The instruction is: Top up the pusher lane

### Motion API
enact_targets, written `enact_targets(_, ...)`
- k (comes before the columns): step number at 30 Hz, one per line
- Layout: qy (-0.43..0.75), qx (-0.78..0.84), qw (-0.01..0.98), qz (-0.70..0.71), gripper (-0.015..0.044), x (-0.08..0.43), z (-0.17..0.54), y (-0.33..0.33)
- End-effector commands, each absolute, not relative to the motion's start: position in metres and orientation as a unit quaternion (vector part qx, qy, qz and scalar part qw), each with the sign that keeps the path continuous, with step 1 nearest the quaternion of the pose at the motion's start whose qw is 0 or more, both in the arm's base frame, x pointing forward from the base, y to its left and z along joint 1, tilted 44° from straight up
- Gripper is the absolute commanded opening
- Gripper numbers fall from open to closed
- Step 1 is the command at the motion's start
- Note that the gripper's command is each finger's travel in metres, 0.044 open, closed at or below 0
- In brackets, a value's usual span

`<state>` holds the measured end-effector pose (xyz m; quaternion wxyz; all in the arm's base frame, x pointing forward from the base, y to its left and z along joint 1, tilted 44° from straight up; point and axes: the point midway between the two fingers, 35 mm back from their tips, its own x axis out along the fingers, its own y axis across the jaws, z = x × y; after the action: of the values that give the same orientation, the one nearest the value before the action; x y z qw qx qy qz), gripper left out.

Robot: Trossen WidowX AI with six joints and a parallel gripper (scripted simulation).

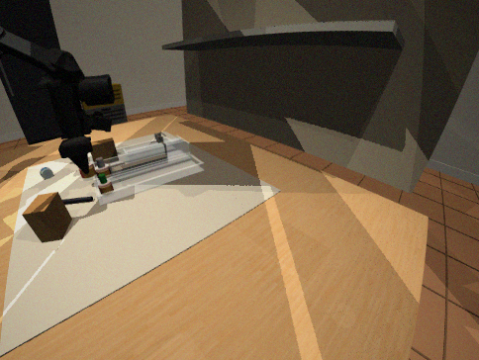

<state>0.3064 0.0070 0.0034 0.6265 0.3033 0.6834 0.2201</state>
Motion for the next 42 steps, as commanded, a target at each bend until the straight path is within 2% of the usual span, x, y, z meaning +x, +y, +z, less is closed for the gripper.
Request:
enact_targets(1,0.675,0.302,0.636,0.222,0.0000,0.315,0.006,0.005)
enact_targets(42,0.675,0.302,0.636,0.222,0.0000,0.330,0.008,0.003)
